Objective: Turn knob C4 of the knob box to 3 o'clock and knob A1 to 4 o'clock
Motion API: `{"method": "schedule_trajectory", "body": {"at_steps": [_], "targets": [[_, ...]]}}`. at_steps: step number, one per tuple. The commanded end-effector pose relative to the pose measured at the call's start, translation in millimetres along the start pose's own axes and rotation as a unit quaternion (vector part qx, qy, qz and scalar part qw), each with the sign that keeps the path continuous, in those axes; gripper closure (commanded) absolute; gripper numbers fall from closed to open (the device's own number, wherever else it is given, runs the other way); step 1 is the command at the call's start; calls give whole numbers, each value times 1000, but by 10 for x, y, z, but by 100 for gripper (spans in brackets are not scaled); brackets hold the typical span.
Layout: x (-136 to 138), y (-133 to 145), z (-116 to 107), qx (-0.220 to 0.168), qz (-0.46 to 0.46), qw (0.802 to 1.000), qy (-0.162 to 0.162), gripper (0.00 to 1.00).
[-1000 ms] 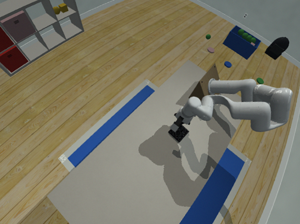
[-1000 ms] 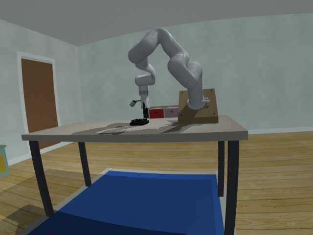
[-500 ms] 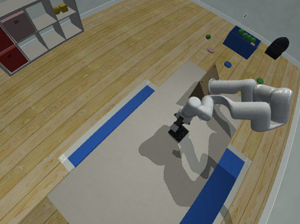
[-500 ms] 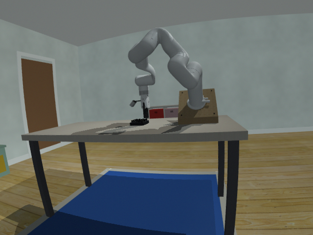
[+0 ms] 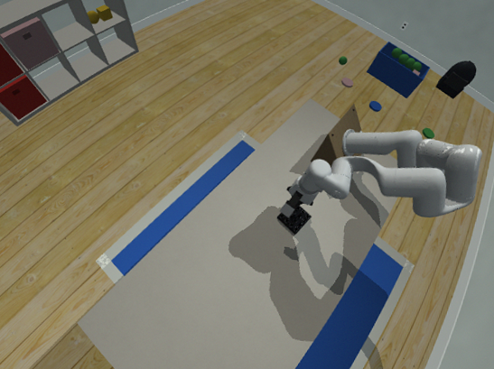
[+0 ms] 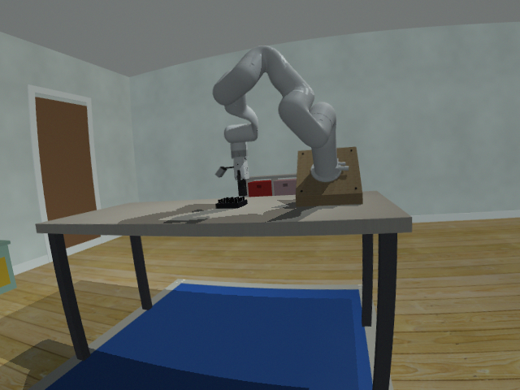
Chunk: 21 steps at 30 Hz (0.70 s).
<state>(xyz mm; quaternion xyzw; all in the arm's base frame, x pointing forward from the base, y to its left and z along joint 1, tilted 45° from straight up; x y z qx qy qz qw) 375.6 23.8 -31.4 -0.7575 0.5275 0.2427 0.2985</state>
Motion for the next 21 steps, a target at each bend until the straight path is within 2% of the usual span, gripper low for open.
{"method": "schedule_trajectory", "body": {"at_steps": [1,21], "targets": [[5,-9,-11,1,0,1000,1,81],[5,-9,51,1,0,1000,1,81]]}}
Point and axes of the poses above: the point where the finger pads meet when closed, its own z axis out along the fingers, its own x axis across the jaws, y = z × x, the point moved 5 cm from there along -z, back along the fingers, and after that the axes turned 10 degrees about -z, right-handed, at the moved point
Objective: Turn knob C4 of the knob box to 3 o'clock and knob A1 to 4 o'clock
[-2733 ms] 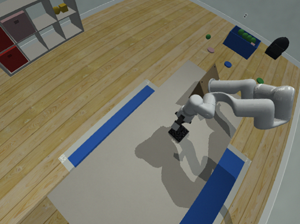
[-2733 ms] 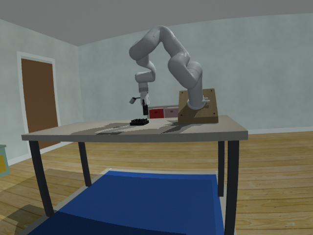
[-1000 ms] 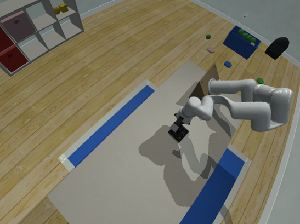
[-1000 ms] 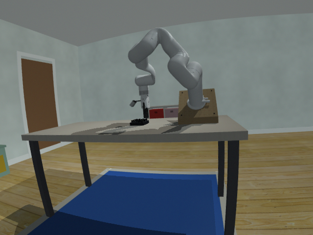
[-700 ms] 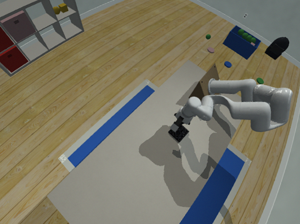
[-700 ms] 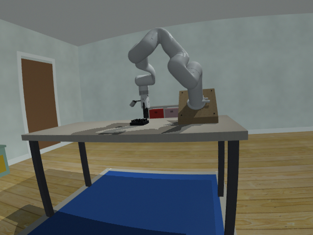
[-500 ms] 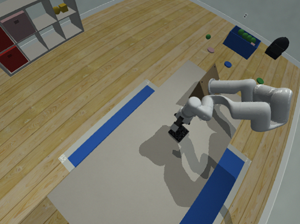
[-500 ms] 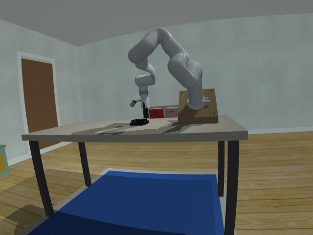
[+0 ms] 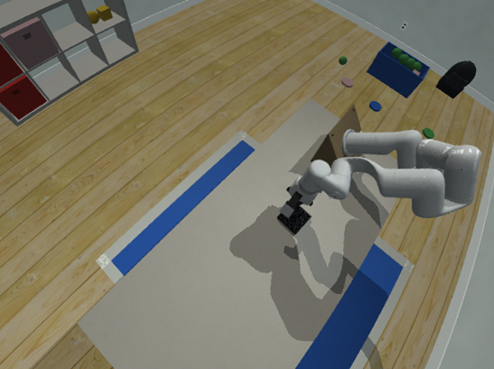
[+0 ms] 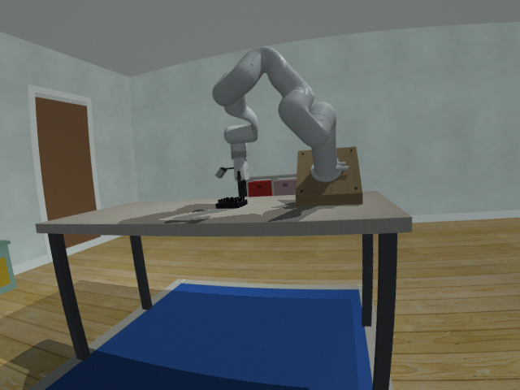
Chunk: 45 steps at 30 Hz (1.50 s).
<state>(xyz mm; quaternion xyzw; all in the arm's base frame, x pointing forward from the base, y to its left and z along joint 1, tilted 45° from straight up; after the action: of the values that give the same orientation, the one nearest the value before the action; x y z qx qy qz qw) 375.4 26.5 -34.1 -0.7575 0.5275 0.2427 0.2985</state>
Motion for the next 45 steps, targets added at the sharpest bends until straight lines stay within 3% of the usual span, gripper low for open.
{"method": "schedule_trajectory", "body": {"at_steps": [1,45], "targets": [[5,-9,20,1,0,1000,1,81],[5,-9,71,1,0,1000,1,81]]}}
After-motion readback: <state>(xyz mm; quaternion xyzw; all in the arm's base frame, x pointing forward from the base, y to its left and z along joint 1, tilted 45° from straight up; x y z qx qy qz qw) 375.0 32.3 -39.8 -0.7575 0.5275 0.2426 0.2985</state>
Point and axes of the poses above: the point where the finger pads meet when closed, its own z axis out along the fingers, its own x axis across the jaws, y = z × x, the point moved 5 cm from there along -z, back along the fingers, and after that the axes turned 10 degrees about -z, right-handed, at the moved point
